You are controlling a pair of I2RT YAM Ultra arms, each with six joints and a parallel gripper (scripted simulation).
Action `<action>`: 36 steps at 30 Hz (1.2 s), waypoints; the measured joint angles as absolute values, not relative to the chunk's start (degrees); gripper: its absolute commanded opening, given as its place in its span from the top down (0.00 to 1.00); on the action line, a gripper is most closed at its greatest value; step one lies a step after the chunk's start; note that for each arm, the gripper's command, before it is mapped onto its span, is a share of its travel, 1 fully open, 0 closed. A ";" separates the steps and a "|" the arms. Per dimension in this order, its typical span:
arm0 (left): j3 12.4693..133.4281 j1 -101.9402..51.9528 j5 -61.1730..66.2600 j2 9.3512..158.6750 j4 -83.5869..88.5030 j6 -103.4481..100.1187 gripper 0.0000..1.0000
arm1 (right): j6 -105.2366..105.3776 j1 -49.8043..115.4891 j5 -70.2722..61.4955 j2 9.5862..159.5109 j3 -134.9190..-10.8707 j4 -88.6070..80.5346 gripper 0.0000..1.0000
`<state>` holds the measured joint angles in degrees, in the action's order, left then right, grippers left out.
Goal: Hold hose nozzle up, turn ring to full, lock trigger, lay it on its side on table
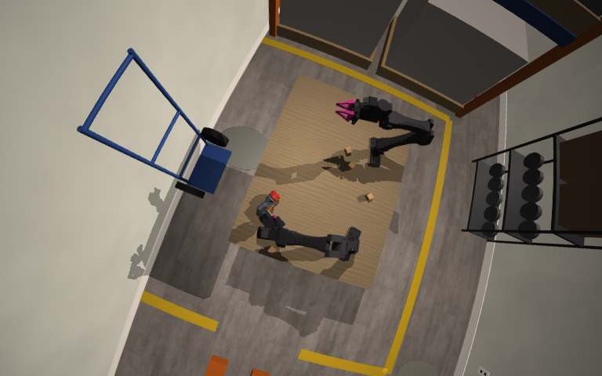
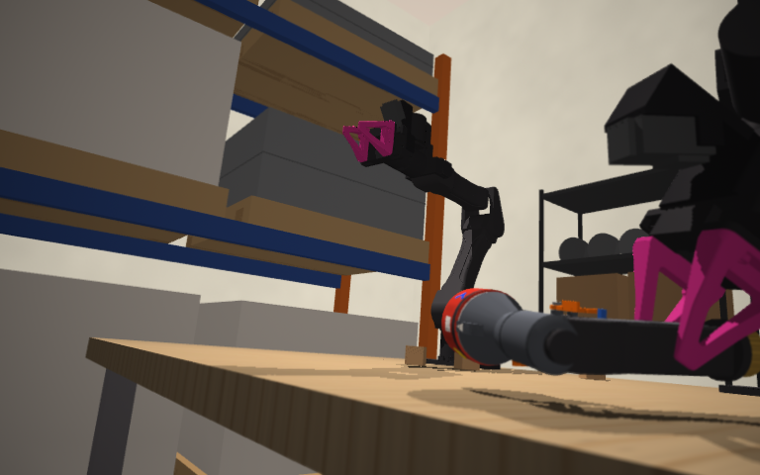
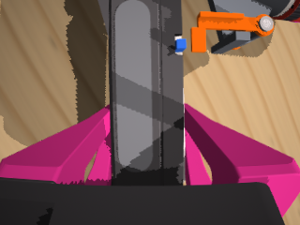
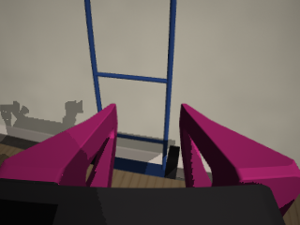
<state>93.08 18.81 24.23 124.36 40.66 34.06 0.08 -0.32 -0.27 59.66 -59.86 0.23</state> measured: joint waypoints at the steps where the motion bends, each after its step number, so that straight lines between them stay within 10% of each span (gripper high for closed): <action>1: 92.68 18.79 24.23 124.55 40.27 34.06 0.65 | 0.08 -0.32 -0.27 59.66 -59.86 0.23 0.63; 26: 90.39 18.85 24.56 125.73 35.75 34.22 0.65 | 0.08 -0.32 -0.27 59.66 -59.86 0.23 0.63; 27: 90.35 18.85 24.56 125.78 35.62 34.22 0.50 | 0.08 -0.32 -0.27 59.66 -59.86 0.23 0.63; 36: 90.50 18.81 25.98 125.56 34.24 34.17 0.50 | 0.08 -0.32 -0.27 59.66 -59.86 0.23 0.63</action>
<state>90.50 18.81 25.98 125.56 34.24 34.17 0.08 -0.32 -0.27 59.66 -59.86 0.23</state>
